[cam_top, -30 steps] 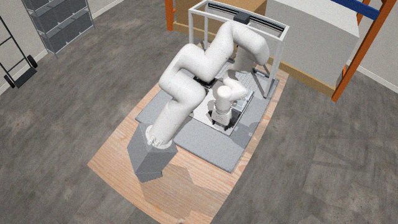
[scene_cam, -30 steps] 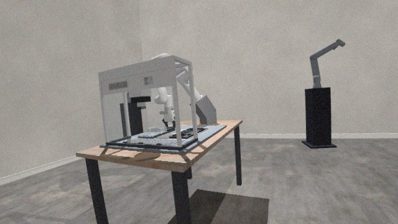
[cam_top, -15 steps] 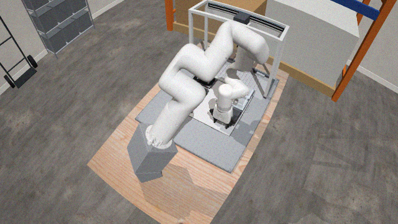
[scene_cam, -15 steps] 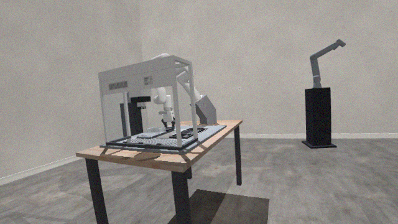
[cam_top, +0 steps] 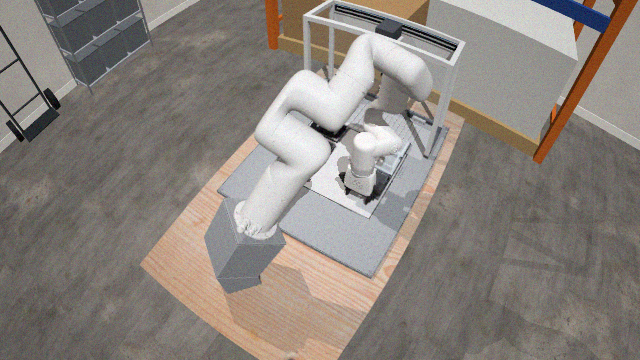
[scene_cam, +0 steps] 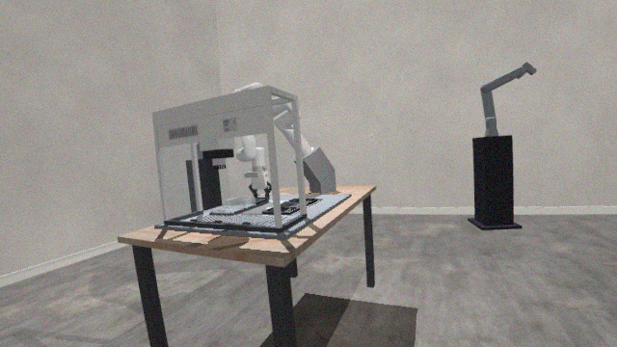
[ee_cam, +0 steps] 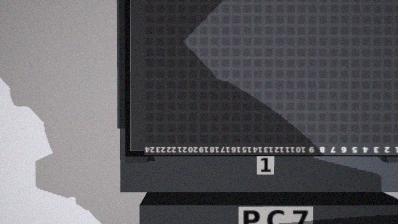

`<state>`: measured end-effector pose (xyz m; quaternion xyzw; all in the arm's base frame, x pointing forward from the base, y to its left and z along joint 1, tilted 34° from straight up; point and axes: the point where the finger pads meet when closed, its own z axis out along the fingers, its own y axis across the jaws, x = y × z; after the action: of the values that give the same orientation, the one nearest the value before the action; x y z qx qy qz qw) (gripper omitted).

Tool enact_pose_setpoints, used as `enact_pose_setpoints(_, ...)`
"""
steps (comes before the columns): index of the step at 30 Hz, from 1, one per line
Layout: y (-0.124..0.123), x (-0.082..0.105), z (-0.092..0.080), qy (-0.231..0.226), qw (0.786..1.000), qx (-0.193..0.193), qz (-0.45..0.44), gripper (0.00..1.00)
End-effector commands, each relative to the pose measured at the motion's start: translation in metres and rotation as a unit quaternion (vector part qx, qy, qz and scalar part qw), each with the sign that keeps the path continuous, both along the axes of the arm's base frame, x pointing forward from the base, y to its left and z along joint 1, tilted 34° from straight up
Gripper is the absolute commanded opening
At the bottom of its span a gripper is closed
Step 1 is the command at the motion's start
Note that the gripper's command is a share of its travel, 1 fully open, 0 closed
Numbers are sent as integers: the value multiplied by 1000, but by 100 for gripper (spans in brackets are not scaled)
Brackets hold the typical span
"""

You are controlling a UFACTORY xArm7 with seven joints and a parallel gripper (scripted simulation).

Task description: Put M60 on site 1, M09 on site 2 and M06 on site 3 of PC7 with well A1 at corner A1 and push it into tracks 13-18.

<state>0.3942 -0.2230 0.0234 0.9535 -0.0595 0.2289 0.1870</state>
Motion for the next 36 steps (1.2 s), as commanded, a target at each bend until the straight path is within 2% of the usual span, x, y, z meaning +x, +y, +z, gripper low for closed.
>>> enact_pose_setpoints(1,0,4,2,-1,1000,0,0,82)
enact_pose_setpoints(36,-1,31,17,-1,1000,0,0,82)
